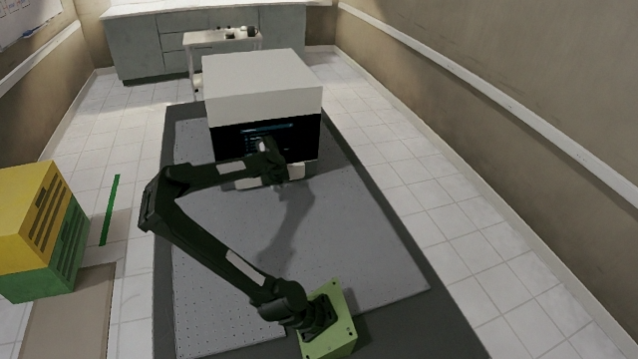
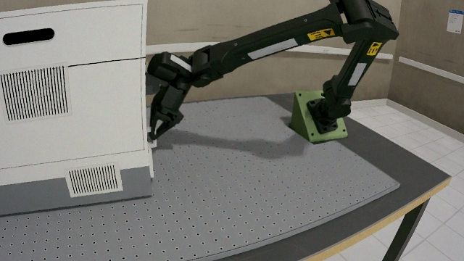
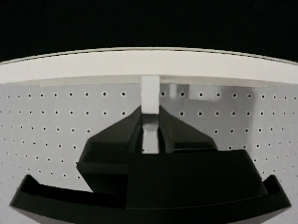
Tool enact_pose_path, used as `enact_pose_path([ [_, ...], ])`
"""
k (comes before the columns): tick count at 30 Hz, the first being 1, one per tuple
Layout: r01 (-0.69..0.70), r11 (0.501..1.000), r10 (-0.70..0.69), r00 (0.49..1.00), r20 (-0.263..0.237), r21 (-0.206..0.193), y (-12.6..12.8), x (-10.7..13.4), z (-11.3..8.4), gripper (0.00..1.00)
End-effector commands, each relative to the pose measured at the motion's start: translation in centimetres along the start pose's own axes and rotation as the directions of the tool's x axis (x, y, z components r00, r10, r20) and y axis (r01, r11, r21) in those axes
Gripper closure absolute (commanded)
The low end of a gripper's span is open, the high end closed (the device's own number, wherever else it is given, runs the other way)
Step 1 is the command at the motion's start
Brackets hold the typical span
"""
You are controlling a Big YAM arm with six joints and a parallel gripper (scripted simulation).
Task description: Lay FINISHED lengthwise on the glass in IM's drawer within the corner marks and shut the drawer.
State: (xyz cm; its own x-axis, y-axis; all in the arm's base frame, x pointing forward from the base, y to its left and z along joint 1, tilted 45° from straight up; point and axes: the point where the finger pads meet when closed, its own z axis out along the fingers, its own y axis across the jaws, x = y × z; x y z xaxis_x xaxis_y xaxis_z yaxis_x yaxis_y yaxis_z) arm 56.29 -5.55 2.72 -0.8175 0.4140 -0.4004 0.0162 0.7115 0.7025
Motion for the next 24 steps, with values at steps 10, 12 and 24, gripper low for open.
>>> enact_pose_path([
  [10, 0.03, 1.0, -0.03, 0.999, 0.03, -0.005, 0.9, -2.84, 1.27, 0.92],
  [12, 0.03, 1.0, -0.03, 0.999, 0.03, -0.005, 0.9, -2.84, 1.27, 0.92],
  [24, 0.03, 1.0, -0.03, 0.999, 0.03, -0.004, 0.89, -2.27, 0.94, 0.92],
])
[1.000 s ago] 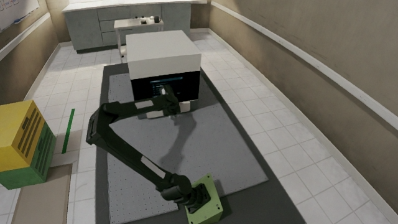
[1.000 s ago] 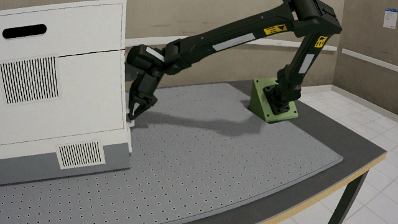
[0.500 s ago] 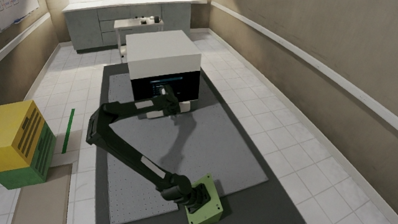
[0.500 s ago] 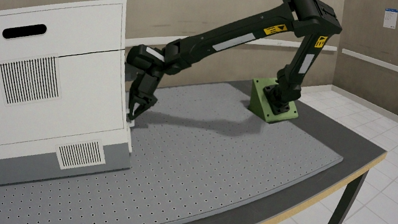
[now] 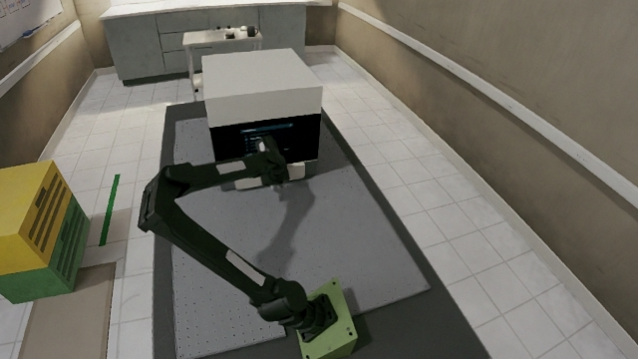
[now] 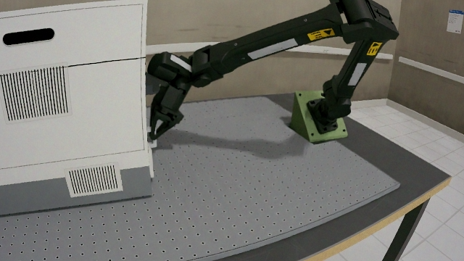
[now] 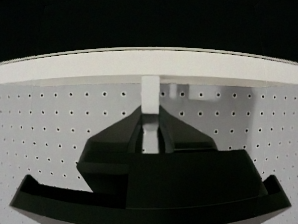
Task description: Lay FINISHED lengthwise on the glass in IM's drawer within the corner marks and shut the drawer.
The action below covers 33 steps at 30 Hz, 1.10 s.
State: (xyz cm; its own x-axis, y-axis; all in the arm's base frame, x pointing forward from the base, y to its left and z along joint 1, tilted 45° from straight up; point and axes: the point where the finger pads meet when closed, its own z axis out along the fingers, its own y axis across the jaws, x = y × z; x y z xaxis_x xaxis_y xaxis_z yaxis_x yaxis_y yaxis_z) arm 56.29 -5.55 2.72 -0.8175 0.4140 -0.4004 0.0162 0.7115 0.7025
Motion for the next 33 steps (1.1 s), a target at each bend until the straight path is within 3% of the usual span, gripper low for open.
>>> enact_pose_path([
  [1, 0.03, 1.0, -0.03, 0.999, 0.03, -0.004, 0.9, -2.3, 0.9, 0.92],
  [2, 0.017, 1.0, -0.017, 1.0, 0.017, -0.002, 0.7, -0.9, 0.8, 0.92],
  [3, 0.03, 1.0, -0.03, 0.999, 0.03, -0.004, 0.9, -2.3, 0.9, 0.74],
  [5, 0.03, 1.0, -0.03, 0.999, 0.03, -0.004, 0.9, -2.3, 1.0, 0.74],
  [6, 0.016, 1.0, -0.016, 0.999, 0.03, 0.003, 0.3, -1.8, -0.1, 0.74],
  [23, 0.003, 1.0, -0.003, 1.0, 0.018, 0.003, 0.5, -1.7, 0.1, 0.74],
  [25, -0.003, 1.0, 0.002, 0.999, 0.039, 0.009, 0.1, -1.9, -1.5, 0.74],
  [33, 0.002, 1.0, -0.002, 1.0, 0.029, 0.011, -0.2, -1.0, -2.6, 0.74],
])
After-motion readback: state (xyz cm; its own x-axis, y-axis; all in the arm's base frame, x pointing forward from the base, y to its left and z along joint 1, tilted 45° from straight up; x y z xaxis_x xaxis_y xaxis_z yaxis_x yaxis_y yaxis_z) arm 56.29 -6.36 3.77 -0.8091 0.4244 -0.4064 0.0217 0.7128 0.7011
